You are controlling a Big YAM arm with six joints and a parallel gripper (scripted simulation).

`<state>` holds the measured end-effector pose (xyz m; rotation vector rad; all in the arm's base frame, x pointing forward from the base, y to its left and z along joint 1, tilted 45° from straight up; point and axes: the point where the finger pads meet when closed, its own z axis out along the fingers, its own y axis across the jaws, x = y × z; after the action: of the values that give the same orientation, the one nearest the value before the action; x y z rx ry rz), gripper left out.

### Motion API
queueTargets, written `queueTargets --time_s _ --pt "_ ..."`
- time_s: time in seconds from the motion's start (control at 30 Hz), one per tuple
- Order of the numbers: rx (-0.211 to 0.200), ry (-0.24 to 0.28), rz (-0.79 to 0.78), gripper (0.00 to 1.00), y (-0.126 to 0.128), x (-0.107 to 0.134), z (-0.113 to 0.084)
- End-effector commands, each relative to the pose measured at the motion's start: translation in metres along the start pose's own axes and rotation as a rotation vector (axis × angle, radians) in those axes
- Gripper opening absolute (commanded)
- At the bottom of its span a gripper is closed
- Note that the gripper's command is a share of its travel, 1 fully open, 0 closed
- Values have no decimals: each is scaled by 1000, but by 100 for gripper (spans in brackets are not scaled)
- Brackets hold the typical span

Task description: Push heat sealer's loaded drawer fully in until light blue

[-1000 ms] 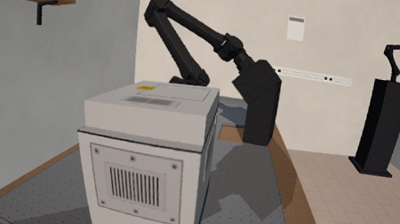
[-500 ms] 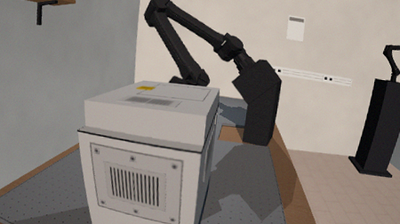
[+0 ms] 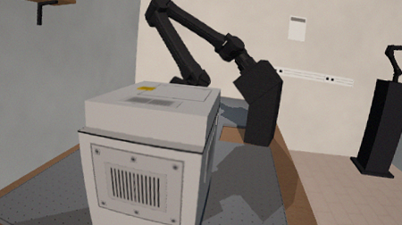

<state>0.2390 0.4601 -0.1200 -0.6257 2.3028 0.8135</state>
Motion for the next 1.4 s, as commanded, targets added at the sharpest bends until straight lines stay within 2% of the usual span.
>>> queueTargets --time_s 0.0,1.37 --pt "-12 26 -1 0 10 14 5" --pt "-14 24 -1 0 16 14 11"
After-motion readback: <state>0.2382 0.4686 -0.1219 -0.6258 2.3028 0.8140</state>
